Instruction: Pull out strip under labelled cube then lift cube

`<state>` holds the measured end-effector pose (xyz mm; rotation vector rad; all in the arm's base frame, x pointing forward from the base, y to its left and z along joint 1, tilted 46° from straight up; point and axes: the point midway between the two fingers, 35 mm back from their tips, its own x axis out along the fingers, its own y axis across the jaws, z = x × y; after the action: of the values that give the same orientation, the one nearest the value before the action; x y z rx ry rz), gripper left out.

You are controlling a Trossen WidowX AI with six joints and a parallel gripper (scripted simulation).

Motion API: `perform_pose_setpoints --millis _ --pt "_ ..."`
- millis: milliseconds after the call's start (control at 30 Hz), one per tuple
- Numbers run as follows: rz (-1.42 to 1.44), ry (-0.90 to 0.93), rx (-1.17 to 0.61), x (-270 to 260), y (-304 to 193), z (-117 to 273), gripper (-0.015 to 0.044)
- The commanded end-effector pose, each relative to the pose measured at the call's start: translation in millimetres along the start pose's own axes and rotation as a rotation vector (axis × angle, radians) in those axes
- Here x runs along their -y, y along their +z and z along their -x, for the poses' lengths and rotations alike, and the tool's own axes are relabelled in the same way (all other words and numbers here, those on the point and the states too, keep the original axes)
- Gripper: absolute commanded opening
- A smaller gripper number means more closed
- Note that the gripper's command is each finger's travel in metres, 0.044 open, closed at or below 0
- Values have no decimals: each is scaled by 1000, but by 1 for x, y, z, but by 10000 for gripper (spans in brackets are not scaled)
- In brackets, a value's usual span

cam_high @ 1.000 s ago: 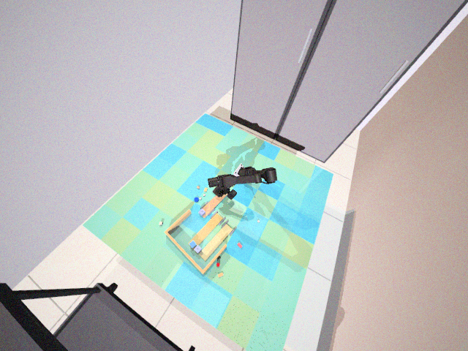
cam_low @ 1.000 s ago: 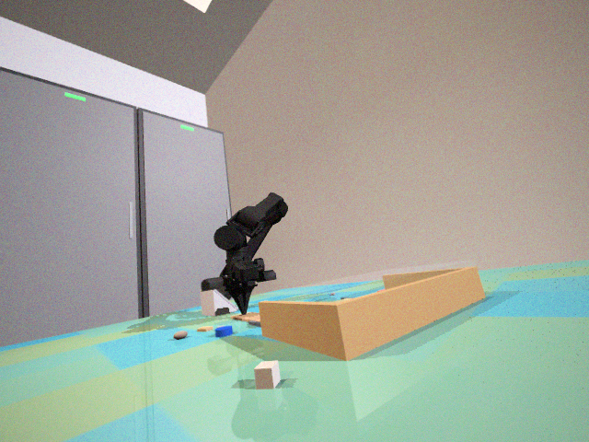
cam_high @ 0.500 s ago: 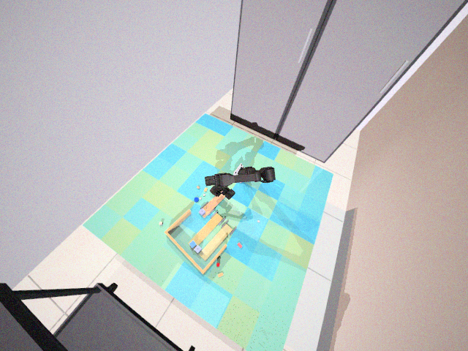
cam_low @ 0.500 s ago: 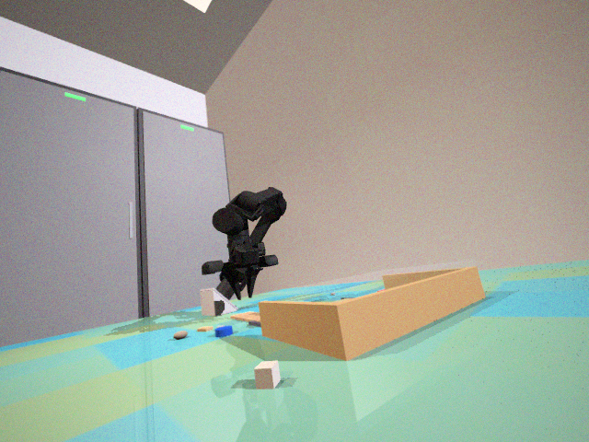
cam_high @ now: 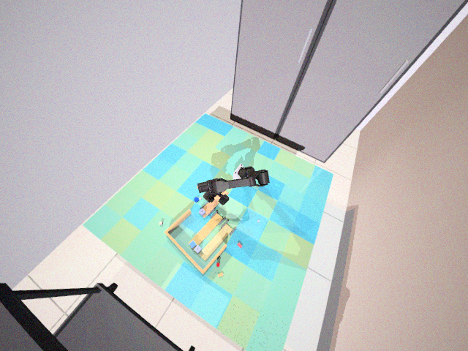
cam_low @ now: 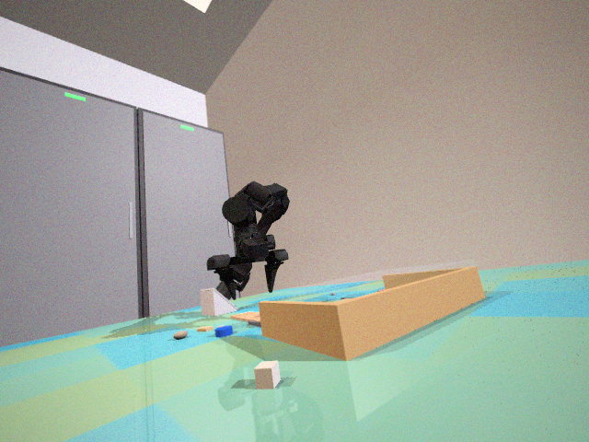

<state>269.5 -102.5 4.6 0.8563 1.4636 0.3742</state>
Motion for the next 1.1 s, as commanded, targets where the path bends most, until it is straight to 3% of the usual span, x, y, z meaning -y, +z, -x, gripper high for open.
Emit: perform_pose_setpoints --millis 0,1000,1067 --pt "-2 3 3 -1 15 2 440" --pt "2 3 7 -5 124 17 440" --pt "2 3 7 -5 124 16 387"
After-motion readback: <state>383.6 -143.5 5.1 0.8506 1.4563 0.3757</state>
